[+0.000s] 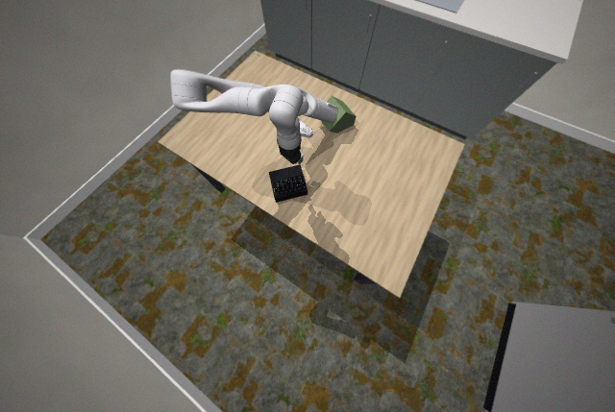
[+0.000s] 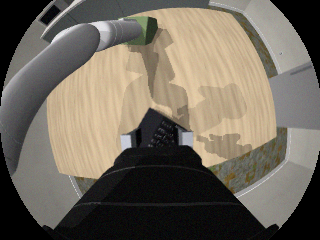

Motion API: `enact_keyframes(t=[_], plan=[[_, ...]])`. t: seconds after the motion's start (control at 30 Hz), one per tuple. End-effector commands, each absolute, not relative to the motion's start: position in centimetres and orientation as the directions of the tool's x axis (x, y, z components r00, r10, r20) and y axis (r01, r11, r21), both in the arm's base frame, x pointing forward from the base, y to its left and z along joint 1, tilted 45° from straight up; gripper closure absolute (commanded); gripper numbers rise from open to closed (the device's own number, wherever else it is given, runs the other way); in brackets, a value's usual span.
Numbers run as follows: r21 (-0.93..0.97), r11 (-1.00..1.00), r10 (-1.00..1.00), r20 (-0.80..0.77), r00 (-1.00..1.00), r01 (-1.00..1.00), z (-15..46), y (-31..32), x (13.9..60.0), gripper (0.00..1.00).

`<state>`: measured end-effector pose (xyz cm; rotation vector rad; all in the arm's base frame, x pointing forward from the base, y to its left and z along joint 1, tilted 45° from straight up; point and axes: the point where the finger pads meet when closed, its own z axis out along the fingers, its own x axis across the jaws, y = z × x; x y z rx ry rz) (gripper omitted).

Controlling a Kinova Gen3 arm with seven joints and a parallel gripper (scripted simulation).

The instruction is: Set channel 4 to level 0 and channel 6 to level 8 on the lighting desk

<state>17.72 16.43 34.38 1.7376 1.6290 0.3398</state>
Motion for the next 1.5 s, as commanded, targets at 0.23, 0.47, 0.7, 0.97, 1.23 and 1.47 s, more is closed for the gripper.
enact_keyframes(t=[0.23, 0.47, 0.7, 0.97, 1.23, 1.47], plan=[[0.64, 0.075, 0.949, -0.282, 0.143, 0.765, 34.1, 15.7, 18.8, 0.0], [0.64, 0.075, 0.949, -0.282, 0.143, 0.765, 34.1, 15.7, 18.8, 0.0], [0.639, 0.091, 0.95, -0.286, 0.127, 0.764, 34.0, 15.2, 19.6, 0.0], [0.638, 0.106, 0.95, -0.29, 0.111, 0.763, 33.9, 14.7, 20.3, 0.0], [0.638, 0.106, 0.95, -0.29, 0.111, 0.763, 33.9, 14.7, 20.3, 0.0], [0.636, 0.183, 0.951, -0.307, 0.028, 0.75, 33.0, 12.8, 24.1, 0.0]])
